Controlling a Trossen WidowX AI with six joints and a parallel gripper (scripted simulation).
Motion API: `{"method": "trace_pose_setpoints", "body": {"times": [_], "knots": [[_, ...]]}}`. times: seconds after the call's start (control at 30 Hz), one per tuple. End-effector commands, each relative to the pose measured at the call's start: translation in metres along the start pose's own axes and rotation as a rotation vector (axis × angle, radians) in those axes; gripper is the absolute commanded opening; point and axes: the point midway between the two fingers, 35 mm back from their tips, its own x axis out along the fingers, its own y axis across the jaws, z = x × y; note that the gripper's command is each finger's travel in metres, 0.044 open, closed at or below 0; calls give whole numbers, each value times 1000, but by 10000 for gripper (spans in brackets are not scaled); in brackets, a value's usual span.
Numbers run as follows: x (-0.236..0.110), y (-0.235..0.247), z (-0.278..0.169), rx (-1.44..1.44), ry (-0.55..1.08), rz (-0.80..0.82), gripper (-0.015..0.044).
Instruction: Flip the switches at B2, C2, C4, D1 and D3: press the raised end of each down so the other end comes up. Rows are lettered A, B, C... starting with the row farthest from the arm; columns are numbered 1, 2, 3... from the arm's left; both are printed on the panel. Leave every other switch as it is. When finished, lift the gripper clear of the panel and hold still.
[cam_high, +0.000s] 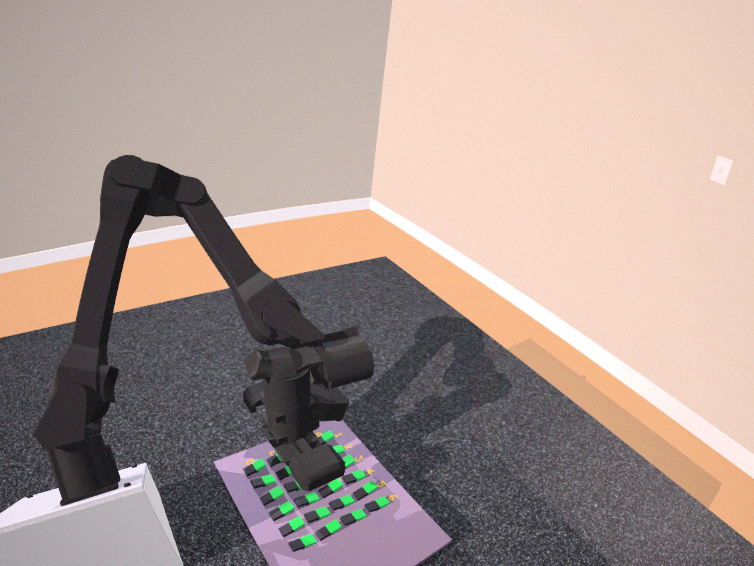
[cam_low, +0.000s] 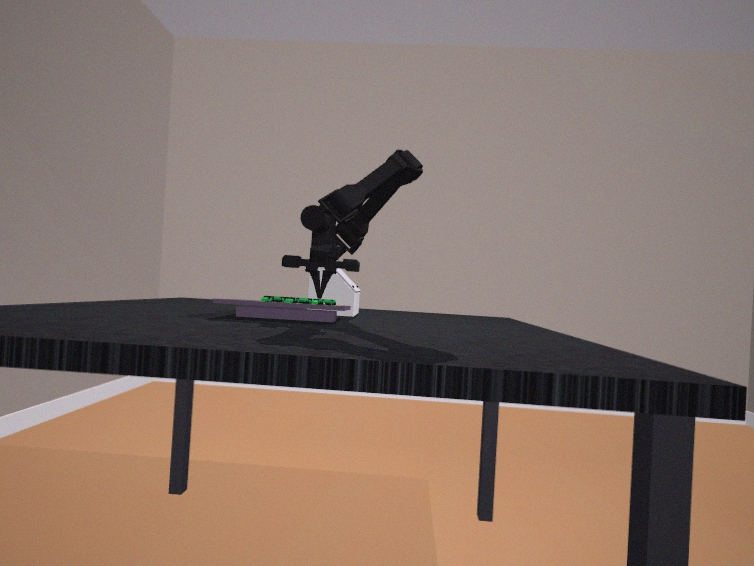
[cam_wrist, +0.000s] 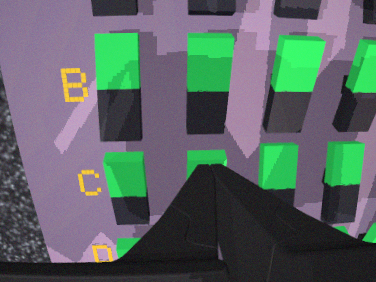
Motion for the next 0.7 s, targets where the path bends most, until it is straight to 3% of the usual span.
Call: {"method": "trace_pose_setpoints", "body": {"times": [0.0, 0.67], "knots": [[2, 0, -1, 6, 3, 5, 0], [4, 0, -1, 6, 3, 6, 0]]}}
